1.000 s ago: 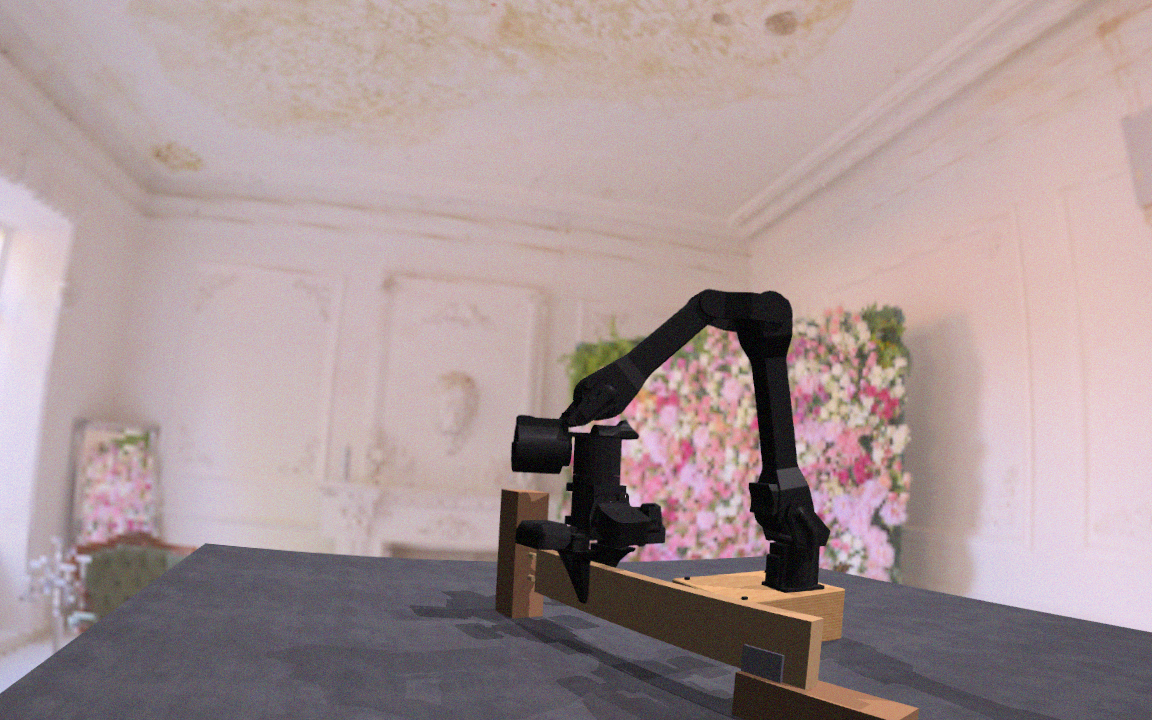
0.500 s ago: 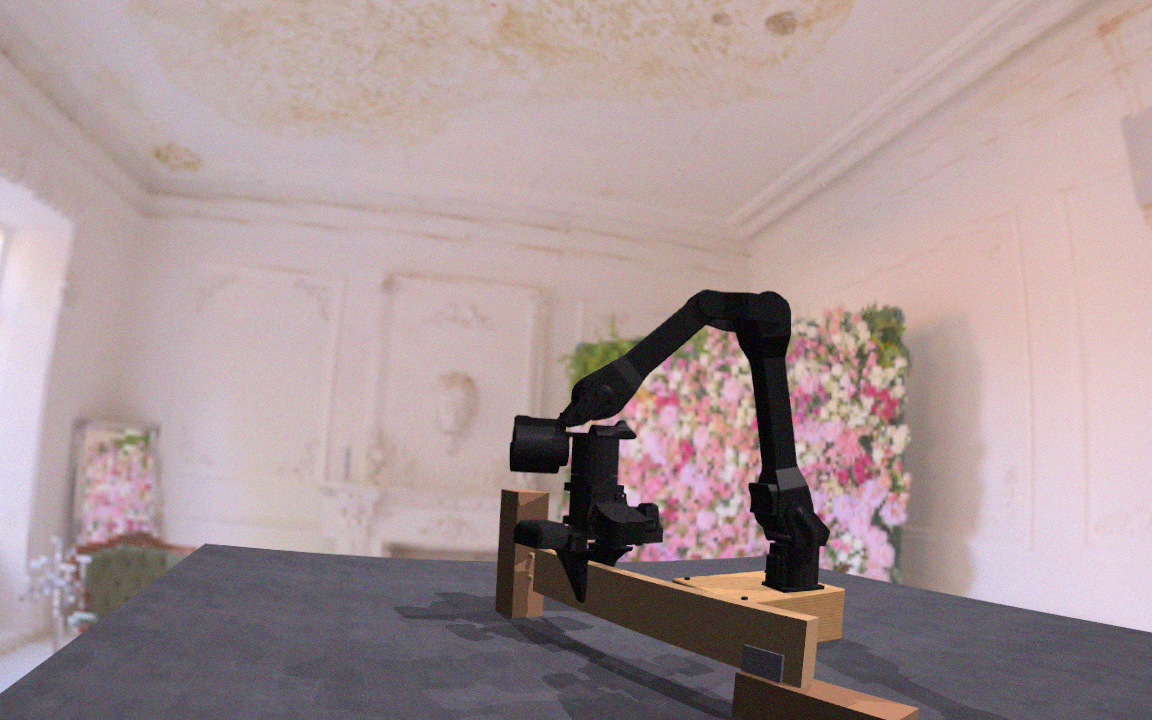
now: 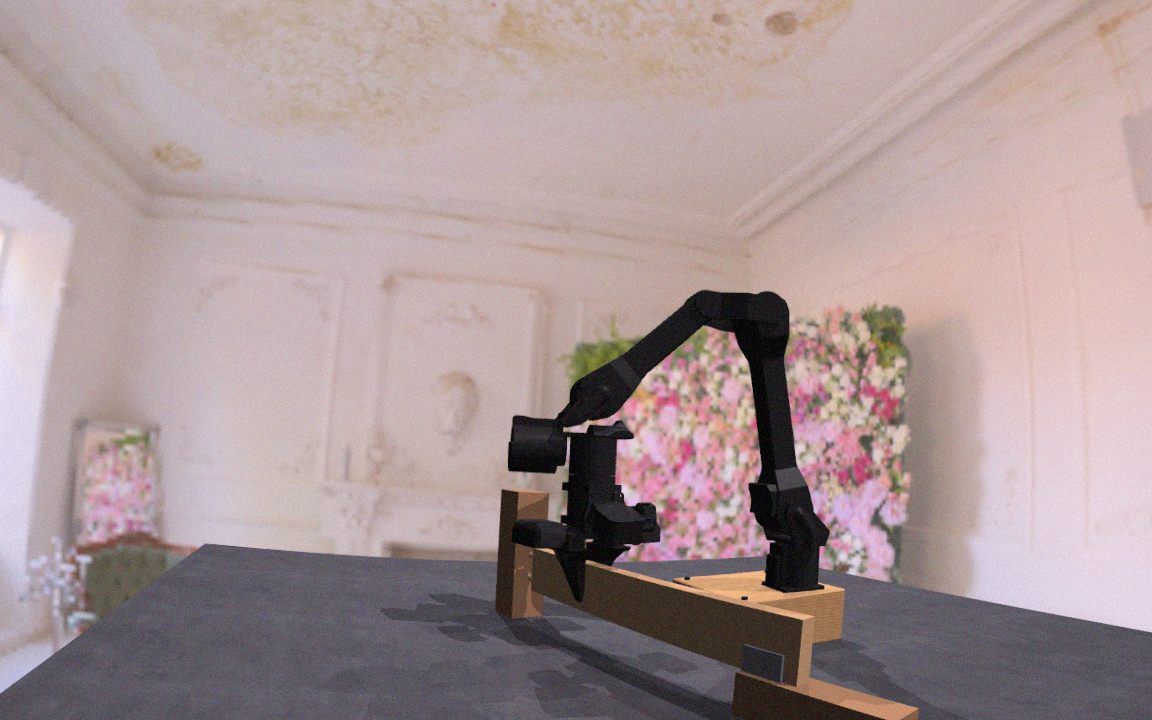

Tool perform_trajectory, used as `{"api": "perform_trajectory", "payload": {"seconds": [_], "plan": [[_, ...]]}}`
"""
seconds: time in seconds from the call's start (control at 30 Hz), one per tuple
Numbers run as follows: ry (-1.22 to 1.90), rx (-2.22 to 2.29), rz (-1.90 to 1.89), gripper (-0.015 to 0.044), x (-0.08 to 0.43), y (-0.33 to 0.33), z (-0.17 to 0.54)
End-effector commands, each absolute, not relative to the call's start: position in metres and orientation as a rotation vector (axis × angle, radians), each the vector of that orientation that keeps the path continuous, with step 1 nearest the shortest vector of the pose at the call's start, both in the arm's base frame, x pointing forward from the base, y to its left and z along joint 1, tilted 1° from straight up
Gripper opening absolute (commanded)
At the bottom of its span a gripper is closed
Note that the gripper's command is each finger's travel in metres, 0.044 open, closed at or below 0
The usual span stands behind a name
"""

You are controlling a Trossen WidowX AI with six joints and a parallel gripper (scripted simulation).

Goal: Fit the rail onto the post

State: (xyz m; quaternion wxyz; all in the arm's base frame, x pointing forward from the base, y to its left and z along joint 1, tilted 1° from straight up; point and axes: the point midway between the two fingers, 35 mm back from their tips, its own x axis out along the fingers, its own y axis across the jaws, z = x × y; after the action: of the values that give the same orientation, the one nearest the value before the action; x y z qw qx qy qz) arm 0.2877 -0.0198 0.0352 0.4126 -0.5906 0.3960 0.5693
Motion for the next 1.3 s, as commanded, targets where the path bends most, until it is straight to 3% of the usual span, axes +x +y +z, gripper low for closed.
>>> {"api": "perform_trajectory", "payload": {"seconds": [0.0,1.27], "plan": [[0.990,-1.493,1.427,0.0000,0.290,-0.022,0.037],[0.991,-1.494,1.427,0.0000,0.294,-0.032,0.038]]}}
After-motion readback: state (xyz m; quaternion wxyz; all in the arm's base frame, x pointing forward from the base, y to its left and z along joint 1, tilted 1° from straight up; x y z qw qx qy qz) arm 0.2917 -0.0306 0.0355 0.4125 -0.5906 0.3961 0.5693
